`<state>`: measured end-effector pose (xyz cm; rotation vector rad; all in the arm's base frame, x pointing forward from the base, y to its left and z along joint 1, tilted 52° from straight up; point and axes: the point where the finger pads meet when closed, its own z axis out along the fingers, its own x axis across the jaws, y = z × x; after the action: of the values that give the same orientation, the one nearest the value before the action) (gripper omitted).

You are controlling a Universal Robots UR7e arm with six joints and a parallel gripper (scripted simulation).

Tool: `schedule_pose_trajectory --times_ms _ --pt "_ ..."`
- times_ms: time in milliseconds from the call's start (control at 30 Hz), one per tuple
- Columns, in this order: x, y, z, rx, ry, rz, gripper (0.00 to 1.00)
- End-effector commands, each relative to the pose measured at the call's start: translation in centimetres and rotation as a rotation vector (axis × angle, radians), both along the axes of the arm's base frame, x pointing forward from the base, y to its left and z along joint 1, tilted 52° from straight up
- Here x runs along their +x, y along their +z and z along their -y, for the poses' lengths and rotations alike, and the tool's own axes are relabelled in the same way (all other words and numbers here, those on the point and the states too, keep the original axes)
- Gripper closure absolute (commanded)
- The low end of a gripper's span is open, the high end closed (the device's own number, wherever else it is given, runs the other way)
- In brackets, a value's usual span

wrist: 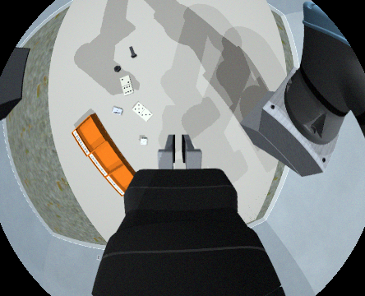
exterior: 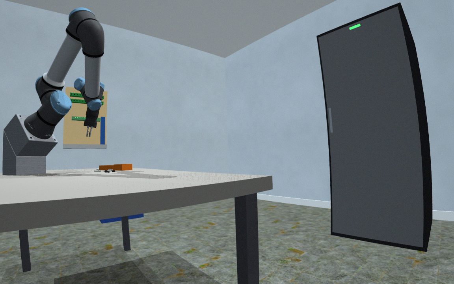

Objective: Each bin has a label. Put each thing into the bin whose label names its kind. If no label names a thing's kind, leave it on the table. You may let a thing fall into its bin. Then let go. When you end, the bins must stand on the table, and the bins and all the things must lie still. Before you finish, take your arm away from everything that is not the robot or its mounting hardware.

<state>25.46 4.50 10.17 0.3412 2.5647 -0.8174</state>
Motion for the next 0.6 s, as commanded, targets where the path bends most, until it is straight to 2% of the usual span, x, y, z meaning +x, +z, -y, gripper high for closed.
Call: schedule_pose_trajectory --times_ms 0,567 --pt "1.34 1.60 0.75 0.045 -0.106 0.107 0.69" --pt "1.34 1.60 0.75 0.043 -0.102 0.103 0.69"
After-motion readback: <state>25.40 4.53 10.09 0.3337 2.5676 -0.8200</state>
